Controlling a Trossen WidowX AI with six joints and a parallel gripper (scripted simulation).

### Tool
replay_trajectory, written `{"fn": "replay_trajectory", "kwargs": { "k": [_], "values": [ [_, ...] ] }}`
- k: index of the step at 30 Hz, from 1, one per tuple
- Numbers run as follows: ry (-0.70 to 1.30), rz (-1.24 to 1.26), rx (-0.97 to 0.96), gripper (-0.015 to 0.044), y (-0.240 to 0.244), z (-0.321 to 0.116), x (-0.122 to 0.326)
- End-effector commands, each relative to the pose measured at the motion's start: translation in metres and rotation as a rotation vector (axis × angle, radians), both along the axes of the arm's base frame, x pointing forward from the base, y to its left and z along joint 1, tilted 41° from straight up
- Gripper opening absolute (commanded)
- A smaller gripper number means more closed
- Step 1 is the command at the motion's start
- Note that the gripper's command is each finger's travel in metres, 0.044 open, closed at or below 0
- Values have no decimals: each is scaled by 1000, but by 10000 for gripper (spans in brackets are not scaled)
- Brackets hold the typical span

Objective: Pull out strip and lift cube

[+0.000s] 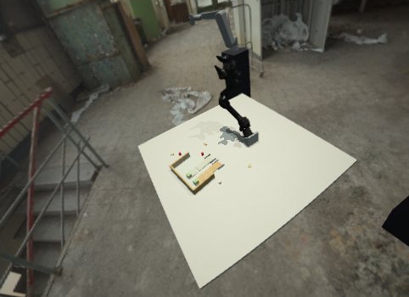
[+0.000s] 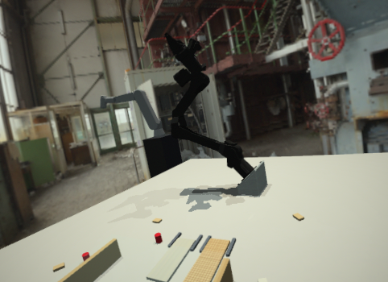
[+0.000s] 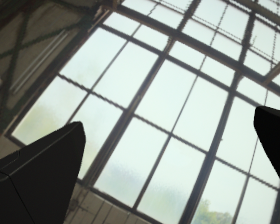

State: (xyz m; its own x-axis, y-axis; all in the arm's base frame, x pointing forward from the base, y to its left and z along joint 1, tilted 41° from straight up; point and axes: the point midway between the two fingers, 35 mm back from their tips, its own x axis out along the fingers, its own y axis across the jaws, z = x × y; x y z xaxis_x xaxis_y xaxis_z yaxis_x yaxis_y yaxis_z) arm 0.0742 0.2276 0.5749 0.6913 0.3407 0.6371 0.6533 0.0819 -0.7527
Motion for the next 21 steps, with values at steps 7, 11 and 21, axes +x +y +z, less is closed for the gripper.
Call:
{"fn": "replay_trajectory", "kwargs": {
  "k": [7,11,21],
  "values": [
    [154,50,1,400,38,-50,43],
    [300,63,34,400,54,-95,81],
    [565,9,161,400,50,-177,150]
  ]
}}
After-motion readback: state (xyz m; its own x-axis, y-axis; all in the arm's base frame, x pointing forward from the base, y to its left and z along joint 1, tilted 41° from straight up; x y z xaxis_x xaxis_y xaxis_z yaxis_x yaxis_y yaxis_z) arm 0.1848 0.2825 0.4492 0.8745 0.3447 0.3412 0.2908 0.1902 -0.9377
